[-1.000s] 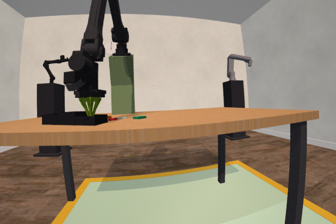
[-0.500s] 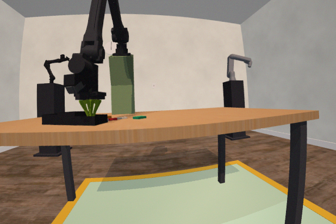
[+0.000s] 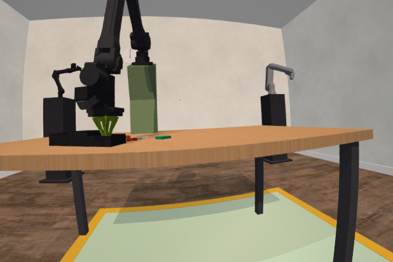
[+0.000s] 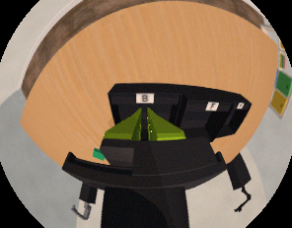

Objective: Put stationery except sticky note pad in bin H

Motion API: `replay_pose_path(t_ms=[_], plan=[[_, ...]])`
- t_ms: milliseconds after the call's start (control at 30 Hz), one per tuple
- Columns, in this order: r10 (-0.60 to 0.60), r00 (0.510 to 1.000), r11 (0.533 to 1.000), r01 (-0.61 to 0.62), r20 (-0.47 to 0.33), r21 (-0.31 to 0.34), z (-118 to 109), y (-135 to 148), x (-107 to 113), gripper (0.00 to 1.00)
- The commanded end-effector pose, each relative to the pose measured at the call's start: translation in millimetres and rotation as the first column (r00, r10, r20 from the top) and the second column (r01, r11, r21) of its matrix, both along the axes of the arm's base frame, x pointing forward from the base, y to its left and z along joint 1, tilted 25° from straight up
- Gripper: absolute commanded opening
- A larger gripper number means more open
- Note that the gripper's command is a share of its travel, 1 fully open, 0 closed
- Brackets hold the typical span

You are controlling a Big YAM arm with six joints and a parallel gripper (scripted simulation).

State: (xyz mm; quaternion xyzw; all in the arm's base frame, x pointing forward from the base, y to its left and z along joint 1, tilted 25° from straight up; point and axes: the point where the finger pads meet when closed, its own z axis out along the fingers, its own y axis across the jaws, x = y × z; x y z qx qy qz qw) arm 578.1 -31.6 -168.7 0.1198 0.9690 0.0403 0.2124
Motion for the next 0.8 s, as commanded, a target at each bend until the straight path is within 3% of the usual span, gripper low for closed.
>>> replay_pose_path(t_ms=[0, 600, 633, 767], plan=[[-0.004, 1.0, 1.0, 0.004, 0.019, -0.002, 8.0, -0.4, 5.6, 0.08], [-0.004, 1.0, 1.0, 0.004, 0.019, -0.002, 8.0, -0.2, 5.3, 0.08], [-0.008, 0.999, 1.0, 0.008, 0.037, 0.0, 19.3, 3.5, 7.8, 0.08], [-0.01, 1.0, 1.0, 0.009, 0.019, 0.001, 22.1, 2.5, 1.4, 0.08]])
